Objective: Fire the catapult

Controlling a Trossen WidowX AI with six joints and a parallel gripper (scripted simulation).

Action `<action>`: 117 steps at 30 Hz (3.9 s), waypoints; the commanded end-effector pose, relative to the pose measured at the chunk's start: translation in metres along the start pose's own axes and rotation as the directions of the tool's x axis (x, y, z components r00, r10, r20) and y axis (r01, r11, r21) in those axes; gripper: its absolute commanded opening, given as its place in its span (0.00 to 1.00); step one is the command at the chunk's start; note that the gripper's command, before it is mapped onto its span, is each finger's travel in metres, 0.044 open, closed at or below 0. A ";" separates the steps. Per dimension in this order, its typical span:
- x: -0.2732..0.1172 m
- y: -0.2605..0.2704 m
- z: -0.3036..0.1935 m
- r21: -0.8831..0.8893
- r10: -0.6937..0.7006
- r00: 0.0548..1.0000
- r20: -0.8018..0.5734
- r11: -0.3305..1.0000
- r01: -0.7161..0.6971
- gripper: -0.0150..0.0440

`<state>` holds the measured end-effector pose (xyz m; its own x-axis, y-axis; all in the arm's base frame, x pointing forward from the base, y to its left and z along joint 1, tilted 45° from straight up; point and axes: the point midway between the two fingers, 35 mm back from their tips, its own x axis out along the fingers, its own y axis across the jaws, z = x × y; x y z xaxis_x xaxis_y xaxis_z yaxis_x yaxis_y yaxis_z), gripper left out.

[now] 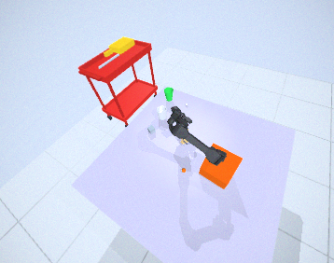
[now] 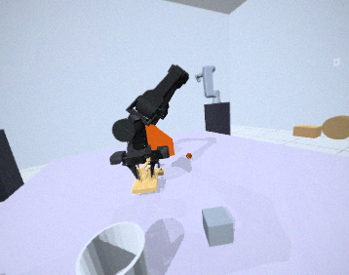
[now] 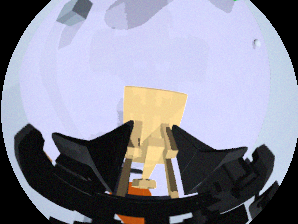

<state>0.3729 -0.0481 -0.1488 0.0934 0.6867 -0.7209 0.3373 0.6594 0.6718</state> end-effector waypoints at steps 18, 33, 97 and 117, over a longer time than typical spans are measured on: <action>0.020 0.001 0.000 -0.001 0.001 1.000 0.000 1.000 -0.001 0.25; 0.017 0.001 0.000 -0.001 0.001 1.000 0.001 1.000 -0.001 0.92; 0.025 0.000 -0.003 0.003 0.008 1.000 0.003 1.000 -0.008 1.00; 0.019 0.000 -0.001 -0.007 0.003 1.000 0.008 1.000 -0.003 0.40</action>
<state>0.3740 -0.0323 -0.1643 0.1017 0.6870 -0.7195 0.3306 0.6588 0.6758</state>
